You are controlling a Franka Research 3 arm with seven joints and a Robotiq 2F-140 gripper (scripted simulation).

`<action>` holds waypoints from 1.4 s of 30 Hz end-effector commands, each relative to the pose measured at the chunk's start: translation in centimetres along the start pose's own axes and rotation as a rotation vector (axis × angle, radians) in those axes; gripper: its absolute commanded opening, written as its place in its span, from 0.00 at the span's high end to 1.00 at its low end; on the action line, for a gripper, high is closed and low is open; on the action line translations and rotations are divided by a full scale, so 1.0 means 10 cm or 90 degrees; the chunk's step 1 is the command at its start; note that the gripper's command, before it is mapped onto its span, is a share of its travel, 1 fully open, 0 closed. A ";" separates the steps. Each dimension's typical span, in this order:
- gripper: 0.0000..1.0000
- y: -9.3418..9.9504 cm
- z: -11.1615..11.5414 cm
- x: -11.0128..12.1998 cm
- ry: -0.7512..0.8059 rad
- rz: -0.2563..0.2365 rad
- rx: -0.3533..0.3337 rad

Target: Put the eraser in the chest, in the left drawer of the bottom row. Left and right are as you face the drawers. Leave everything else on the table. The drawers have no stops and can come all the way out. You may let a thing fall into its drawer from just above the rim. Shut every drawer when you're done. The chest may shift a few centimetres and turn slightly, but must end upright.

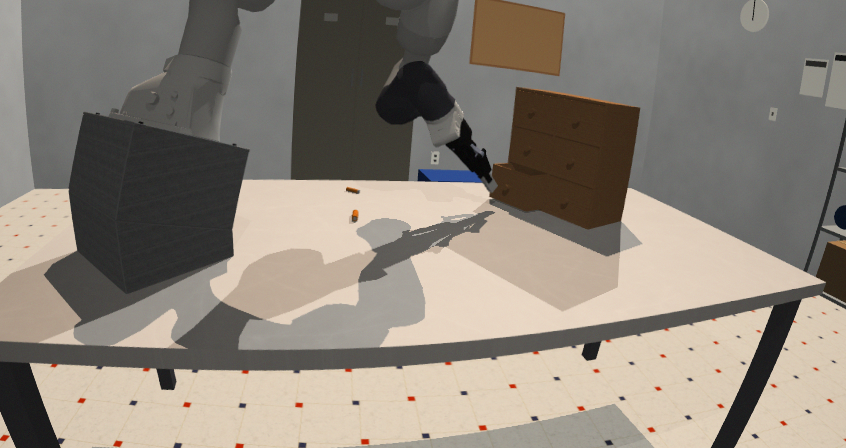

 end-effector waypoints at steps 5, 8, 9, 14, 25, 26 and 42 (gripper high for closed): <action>0.90 0.00 0.02 -0.01 0.000 0.000 -0.001; 0.90 0.00 0.02 -0.01 0.000 0.000 -0.001; 0.90 0.00 0.02 -0.01 0.000 0.000 -0.001; 0.90 0.00 0.02 -0.01 0.000 0.000 -0.001; 0.90 -0.02 0.04 -0.01 0.000 0.000 -0.001; 0.90 -0.03 0.05 -0.01 0.000 0.000 -0.001; 0.90 -0.13 0.16 -0.01 0.000 0.000 -0.001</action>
Point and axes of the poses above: the point where the finger pads meet when closed, its own y axis back along the fingers, its own x axis across the jaws, z = x × y, the point moved 5 cm from there along y, back along the fingers, and after that the axes turned 2 degrees about y, right-handed, at the moved point
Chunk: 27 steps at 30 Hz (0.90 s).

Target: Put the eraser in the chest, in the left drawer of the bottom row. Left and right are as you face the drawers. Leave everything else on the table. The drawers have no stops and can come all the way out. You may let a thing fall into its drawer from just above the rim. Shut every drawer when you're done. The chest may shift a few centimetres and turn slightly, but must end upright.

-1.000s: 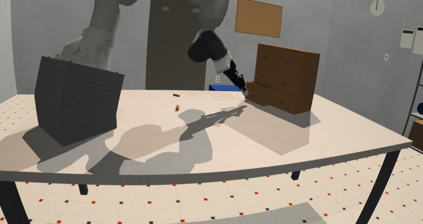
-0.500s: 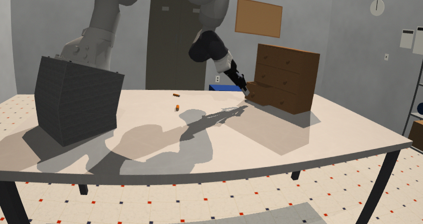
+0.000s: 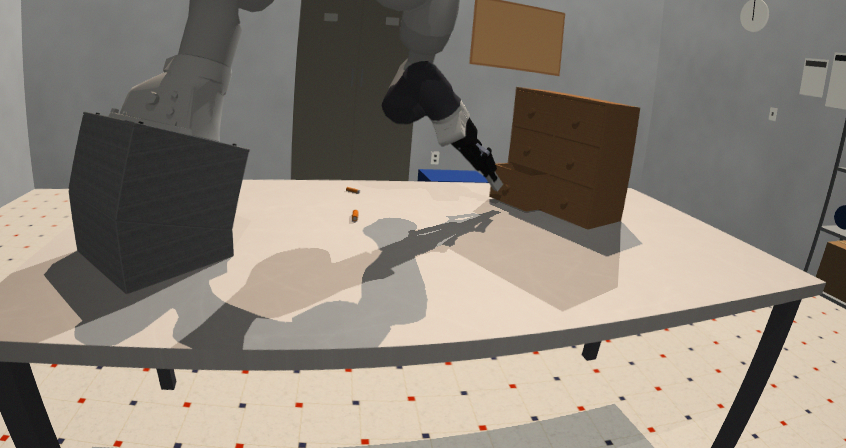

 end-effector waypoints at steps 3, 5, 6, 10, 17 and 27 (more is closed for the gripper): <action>0.90 -0.06 0.04 0.01 0.003 0.003 0.003; 0.90 -0.08 0.07 0.01 0.003 0.003 0.003; 0.90 -0.10 0.08 0.01 0.003 0.003 0.003; 0.90 -0.15 0.13 0.01 0.003 0.003 0.003; 0.90 -0.21 0.19 0.00 0.003 0.003 0.003; 0.90 -0.34 0.32 0.00 0.003 0.003 0.003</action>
Point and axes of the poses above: the point where the finger pads meet when closed, its own y axis back along the fingers, its own x axis across the jaws, z = x × y, the point moved 5 cm from there along y, back along the fingers, and after that the axes turned 2 degrees about y, right-handed, at the moved point
